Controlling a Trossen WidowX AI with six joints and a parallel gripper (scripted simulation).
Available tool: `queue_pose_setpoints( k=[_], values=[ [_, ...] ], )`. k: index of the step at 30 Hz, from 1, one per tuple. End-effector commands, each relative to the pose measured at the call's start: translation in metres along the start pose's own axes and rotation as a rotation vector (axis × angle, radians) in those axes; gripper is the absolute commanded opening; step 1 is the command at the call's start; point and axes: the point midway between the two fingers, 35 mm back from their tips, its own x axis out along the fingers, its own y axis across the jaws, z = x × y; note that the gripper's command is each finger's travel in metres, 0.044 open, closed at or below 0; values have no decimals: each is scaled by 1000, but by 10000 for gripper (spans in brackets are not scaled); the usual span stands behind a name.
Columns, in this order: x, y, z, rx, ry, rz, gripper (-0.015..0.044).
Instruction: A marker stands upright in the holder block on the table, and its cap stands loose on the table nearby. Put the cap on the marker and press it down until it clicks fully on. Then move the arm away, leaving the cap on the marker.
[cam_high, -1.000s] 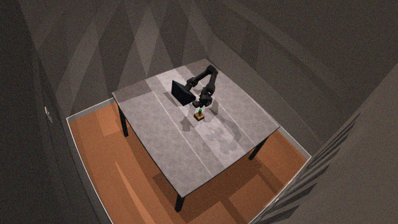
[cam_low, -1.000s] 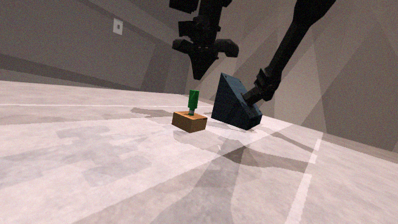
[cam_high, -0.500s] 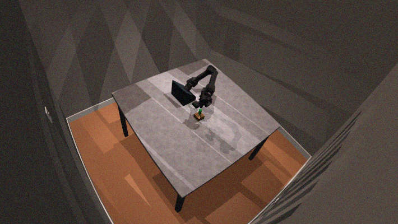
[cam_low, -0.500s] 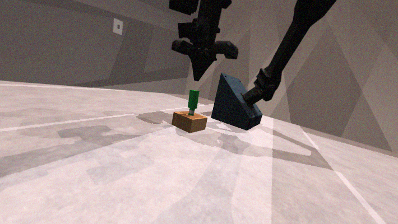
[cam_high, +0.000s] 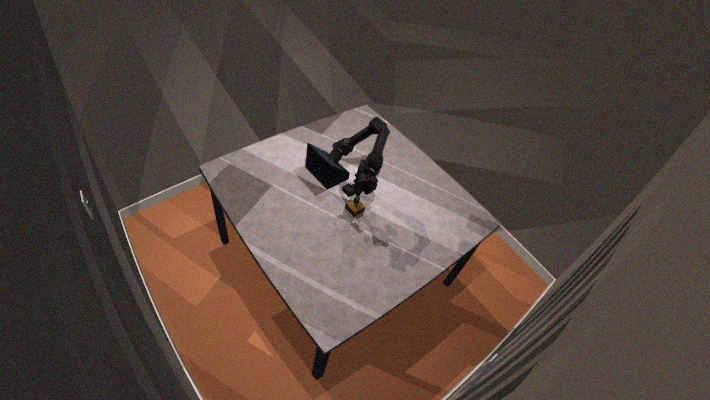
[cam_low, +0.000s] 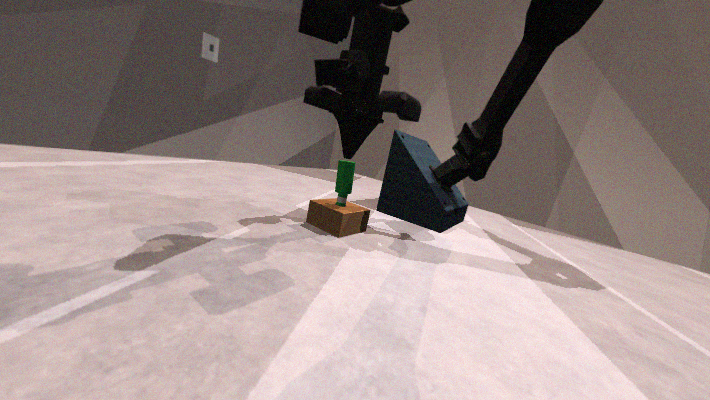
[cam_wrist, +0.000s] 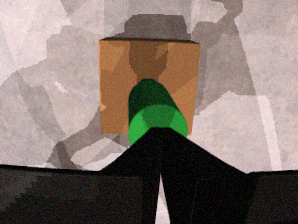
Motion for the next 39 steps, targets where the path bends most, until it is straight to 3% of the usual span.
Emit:
queue_pose_setpoints(
  k=[1, 15, 22, 27, 39],
  values=[
    [7, 0, 0, 5, -1, 3, 0],
    [7, -1, 1, 1, -8, -2, 0],
    [-72, -3, 2, 3, -5, -6, 0],
    [-80, -2, 0, 3, -5, -6, 0],
    [-80, -2, 0, 3, -5, -6, 315]
  ],
)
